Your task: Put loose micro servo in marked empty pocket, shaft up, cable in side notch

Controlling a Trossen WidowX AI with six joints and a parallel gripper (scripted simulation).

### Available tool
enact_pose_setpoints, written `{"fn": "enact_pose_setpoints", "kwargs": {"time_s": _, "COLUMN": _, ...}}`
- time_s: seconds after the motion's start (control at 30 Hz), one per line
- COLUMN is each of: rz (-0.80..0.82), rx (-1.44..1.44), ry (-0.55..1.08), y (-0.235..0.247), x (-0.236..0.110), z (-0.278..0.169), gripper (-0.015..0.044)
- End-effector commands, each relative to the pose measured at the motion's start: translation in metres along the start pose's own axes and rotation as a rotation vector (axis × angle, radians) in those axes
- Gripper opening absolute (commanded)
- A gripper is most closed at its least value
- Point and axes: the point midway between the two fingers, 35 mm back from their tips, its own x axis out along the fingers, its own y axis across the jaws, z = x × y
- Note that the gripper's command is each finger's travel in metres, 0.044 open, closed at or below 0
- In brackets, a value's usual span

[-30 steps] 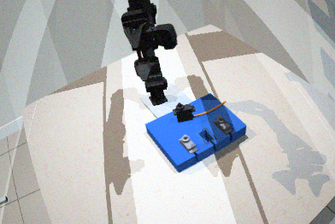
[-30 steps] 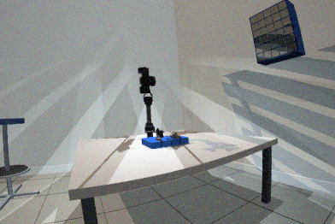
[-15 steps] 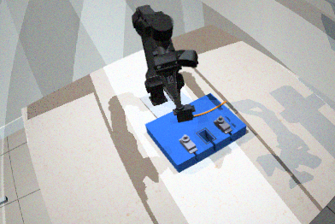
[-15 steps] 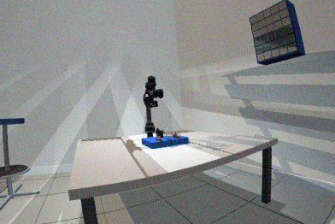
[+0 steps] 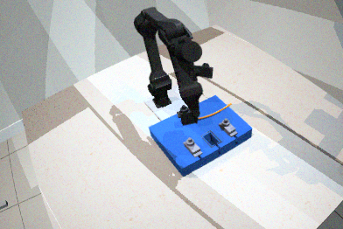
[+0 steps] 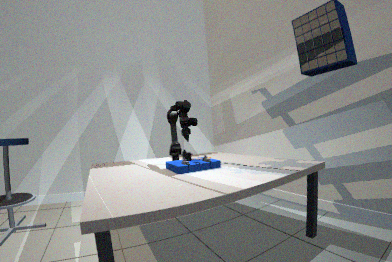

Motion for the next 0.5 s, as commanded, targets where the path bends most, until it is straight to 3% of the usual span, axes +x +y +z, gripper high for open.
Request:
{"fn": "enact_pose_setpoints", "kwargs": {"time_s": 0.0, "rz": 0.124, "rx": 0.000, "ry": 0.010, "y": 0.035, "x": 0.006, "z": 0.004, "gripper": 0.0440}}
{"fn": "enact_pose_setpoints", "kwargs": {"time_s": 0.33, "rz": 0.446, "rx": -0.022, "ry": 0.095, "y": 0.127, "x": 0.004, "z": 0.004, "gripper": 0.0440}}
{"fn": "enact_pose_setpoints", "kwargs": {"time_s": 0.47, "rz": 0.491, "rx": -0.026, "ry": 0.113, "y": 0.139, "x": 0.001, "z": 0.002, "gripper": 0.0440}}
